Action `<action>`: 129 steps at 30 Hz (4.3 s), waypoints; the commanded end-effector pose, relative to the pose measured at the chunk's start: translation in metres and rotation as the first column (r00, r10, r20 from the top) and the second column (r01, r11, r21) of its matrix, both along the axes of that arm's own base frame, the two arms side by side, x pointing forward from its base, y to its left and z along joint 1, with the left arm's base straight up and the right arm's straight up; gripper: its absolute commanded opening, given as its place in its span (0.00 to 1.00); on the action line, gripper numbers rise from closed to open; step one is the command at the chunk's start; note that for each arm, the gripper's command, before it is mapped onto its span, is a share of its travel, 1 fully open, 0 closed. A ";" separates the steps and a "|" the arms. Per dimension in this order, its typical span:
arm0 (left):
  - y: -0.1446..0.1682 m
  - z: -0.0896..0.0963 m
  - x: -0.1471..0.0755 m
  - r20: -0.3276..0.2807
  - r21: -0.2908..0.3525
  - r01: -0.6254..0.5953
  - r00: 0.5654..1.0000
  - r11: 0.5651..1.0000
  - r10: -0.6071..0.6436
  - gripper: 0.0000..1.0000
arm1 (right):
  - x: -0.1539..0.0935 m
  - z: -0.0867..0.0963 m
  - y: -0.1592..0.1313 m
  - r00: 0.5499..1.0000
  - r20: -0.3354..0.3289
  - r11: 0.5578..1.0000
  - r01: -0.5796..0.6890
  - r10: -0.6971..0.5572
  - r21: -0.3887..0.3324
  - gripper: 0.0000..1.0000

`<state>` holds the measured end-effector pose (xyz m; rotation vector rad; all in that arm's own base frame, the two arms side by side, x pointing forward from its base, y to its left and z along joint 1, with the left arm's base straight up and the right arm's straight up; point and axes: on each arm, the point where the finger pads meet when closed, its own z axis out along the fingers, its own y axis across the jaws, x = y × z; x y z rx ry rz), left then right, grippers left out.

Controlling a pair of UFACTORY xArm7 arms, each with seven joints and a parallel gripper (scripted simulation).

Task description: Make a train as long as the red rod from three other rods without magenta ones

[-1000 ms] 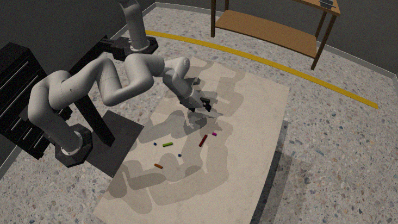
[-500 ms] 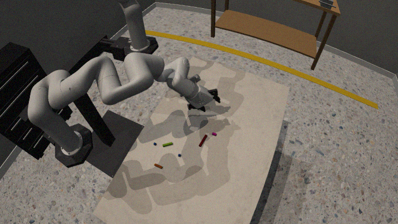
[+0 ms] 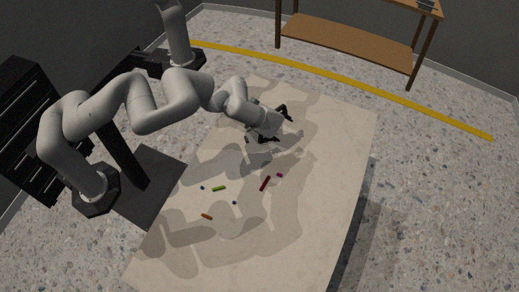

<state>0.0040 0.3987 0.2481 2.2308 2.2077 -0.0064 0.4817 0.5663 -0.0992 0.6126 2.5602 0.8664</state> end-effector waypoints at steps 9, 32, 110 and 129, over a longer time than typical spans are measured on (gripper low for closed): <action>0.001 0.002 0.000 0.001 0.005 0.000 1.000 1.000 0.000 1.00 | 0.006 0.013 0.025 0.910 0.162 0.922 -0.361 0.381 -0.144 1.00; 0.001 0.002 0.000 0.001 0.005 0.000 1.000 1.000 0.000 1.00 | -0.010 0.010 0.040 0.416 0.198 0.457 -0.737 0.887 -0.498 1.00; 0.001 0.002 0.000 0.001 0.005 0.000 1.000 1.000 0.000 1.00 | -0.033 -0.041 -0.106 -0.790 -0.469 -0.864 -0.145 0.395 -0.482 1.00; 0.001 0.002 0.000 0.001 0.005 0.000 1.000 1.000 0.000 1.00 | -0.033 -0.041 -0.106 -0.790 -0.469 -0.864 -0.145 0.395 -0.482 1.00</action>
